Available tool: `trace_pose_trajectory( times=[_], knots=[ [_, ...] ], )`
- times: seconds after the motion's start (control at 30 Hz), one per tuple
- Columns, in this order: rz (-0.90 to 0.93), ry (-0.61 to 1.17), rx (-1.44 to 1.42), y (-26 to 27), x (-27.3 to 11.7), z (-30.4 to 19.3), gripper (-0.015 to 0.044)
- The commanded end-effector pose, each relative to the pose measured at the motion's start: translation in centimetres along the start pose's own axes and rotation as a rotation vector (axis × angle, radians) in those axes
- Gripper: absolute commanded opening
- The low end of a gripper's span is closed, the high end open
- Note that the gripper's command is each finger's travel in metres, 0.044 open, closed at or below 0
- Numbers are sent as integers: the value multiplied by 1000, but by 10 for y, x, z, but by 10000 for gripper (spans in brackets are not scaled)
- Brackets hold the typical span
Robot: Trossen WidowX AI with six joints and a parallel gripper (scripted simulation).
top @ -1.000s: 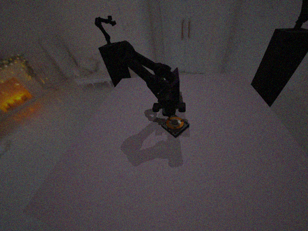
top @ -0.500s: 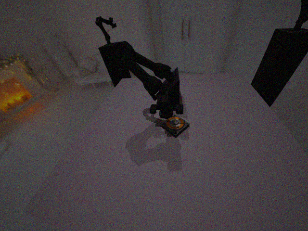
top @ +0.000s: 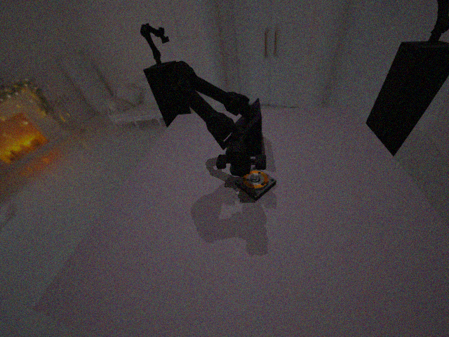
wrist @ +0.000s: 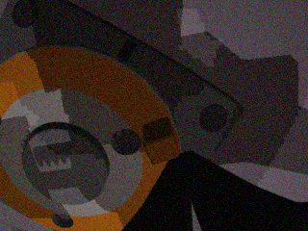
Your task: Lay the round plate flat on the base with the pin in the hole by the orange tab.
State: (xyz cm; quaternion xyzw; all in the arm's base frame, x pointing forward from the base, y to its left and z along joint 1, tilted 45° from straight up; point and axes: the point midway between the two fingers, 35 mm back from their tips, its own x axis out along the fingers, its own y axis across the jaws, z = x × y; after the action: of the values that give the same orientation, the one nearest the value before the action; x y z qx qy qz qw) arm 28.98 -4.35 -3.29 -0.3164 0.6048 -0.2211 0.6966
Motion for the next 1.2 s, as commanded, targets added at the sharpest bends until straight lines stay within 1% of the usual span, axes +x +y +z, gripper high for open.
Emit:
trace_pose_trajectory(
  times=[0.0, 0.4, 1.17],
  knots=[
    [0, -3, 1, 0, 0, 6, 0],
    [0, -4, 1, 3, -1, 20, 0],
    [0, -4, 2, 10, -1, 32, 0]
  ],
)
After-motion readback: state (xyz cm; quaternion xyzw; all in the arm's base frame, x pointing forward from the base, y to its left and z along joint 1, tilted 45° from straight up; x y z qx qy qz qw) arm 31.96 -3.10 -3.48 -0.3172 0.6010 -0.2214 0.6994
